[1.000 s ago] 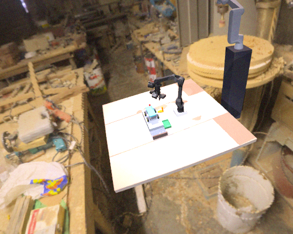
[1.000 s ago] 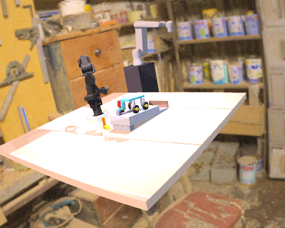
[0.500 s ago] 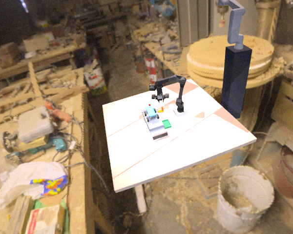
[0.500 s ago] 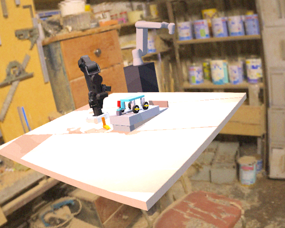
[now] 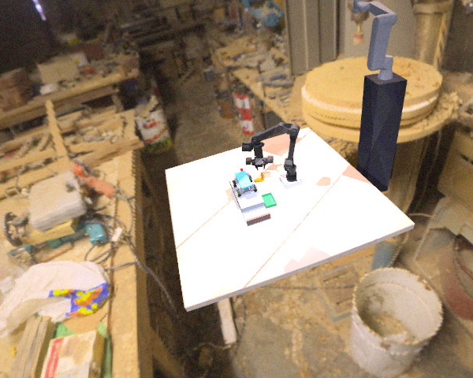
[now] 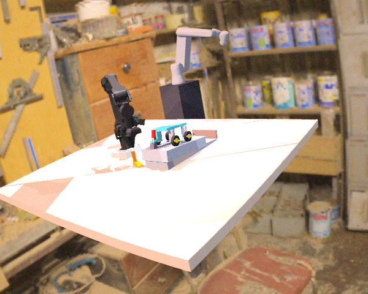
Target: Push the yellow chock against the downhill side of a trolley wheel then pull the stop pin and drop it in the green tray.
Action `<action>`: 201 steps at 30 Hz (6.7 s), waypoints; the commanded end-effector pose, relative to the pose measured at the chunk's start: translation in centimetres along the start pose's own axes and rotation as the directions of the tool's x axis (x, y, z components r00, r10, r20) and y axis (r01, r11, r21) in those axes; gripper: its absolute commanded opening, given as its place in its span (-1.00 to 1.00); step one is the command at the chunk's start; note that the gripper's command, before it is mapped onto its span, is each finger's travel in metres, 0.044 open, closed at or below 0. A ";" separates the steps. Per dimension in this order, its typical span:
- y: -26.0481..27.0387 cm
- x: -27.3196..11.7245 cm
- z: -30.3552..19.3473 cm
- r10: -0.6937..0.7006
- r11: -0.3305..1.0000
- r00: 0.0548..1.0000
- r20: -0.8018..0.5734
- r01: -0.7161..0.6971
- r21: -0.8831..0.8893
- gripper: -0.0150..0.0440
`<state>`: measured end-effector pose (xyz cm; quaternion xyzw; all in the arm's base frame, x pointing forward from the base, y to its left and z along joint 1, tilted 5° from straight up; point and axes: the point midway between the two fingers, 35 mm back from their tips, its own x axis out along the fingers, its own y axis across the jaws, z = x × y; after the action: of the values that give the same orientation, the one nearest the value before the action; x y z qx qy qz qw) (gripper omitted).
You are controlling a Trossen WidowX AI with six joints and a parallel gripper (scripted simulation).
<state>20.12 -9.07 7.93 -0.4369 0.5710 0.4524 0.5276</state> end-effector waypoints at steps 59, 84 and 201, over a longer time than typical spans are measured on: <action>0.1 6.1 0.1 0.002 1.000 1.000 0.001 -0.002 0.000 -0.27; 0.4 -0.1 0.0 0.008 1.000 1.000 0.007 -0.008 -0.005 -0.49; 1.9 -8.0 16.0 0.014 0.379 1.000 0.019 -0.023 0.925 -0.49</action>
<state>21.99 5.87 15.55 -0.0646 0.7288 0.0644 0.6786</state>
